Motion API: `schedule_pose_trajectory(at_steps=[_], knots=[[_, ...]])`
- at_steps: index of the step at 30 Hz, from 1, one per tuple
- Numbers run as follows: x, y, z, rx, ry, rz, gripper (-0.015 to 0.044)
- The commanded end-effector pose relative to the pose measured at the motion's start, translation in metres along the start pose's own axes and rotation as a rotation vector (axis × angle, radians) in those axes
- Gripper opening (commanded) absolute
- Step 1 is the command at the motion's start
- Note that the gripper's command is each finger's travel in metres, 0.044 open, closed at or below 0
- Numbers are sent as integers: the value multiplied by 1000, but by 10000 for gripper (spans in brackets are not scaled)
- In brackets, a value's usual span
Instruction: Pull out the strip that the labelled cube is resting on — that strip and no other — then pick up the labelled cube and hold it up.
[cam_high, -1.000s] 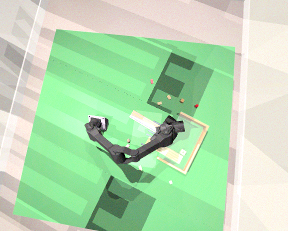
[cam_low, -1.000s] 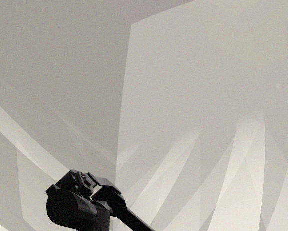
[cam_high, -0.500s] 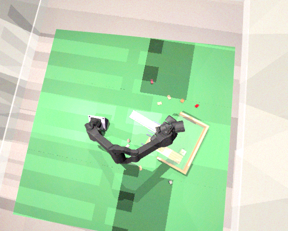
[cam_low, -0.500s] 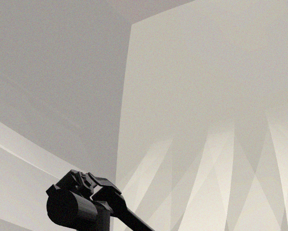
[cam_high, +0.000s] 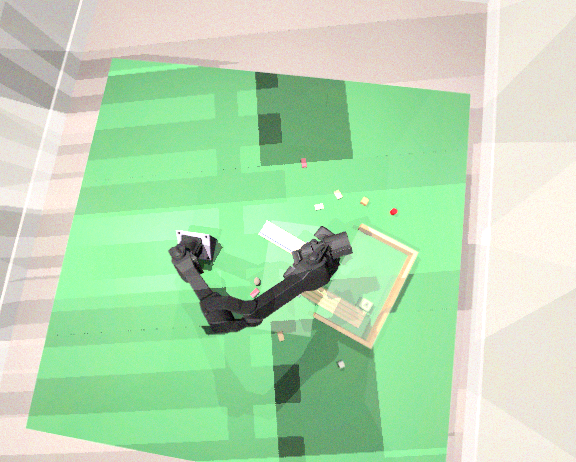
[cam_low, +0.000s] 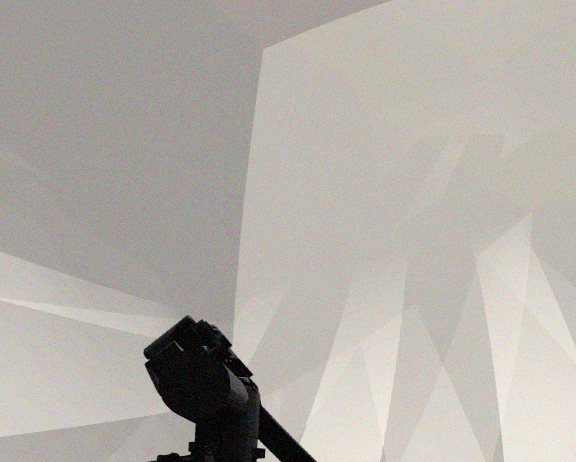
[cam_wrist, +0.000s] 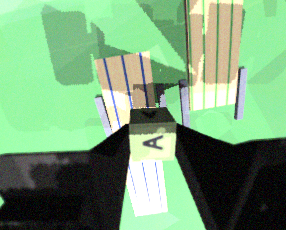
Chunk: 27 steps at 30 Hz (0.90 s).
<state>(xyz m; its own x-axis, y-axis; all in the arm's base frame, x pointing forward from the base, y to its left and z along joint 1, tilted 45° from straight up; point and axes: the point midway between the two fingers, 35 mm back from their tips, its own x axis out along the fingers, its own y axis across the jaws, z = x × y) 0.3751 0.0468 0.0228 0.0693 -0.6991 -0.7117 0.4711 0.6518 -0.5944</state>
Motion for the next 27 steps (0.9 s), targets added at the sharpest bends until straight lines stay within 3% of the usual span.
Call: schedule_pose_trajectory(at_steps=[1, 27], knots=[[-4, -6, -9, 3, 6, -2, 0], [-17, -37, -63, 0, 9, -2, 0]])
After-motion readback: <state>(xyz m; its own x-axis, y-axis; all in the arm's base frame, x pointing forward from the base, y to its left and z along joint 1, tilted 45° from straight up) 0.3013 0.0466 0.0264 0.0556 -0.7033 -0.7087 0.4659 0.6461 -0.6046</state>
